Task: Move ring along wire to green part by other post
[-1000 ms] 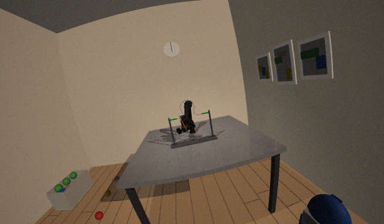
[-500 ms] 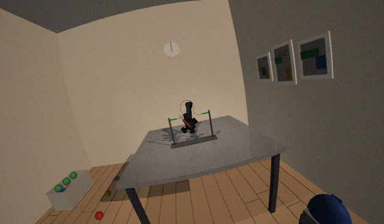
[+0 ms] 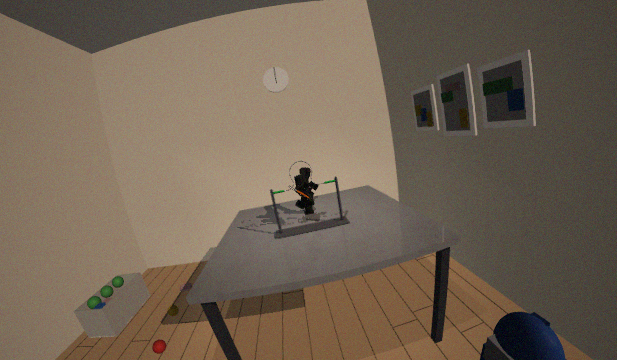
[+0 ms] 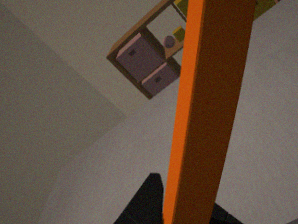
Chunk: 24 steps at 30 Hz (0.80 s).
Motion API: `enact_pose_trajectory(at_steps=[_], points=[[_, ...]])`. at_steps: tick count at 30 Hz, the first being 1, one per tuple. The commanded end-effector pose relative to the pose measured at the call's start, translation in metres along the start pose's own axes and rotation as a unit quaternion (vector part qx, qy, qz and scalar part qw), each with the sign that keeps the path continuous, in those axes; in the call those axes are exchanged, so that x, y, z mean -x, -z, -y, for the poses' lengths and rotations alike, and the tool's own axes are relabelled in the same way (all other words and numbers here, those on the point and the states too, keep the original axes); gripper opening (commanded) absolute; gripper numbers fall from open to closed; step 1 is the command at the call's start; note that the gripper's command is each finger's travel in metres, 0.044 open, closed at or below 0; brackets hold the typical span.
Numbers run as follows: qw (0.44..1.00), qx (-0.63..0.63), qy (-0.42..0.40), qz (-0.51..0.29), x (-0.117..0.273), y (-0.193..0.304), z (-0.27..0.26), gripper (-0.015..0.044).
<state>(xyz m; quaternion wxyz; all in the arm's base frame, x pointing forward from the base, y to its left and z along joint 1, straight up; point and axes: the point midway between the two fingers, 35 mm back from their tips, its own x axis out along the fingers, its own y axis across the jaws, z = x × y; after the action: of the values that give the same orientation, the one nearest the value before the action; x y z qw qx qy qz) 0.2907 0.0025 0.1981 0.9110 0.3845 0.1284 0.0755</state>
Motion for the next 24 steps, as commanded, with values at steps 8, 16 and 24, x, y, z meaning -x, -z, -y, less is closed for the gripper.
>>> enact_pose_trajectory(at_steps=[8, 16, 24], points=[[0.993, -0.094, -0.039, -0.063, 0.019, -0.006, -0.037, -0.0150], [0.978, -0.161, -0.072, -0.112, 0.035, -0.013, -0.059, -0.0150], [0.959, -0.225, -0.106, -0.138, 0.045, -0.023, -0.079, -0.0150]])
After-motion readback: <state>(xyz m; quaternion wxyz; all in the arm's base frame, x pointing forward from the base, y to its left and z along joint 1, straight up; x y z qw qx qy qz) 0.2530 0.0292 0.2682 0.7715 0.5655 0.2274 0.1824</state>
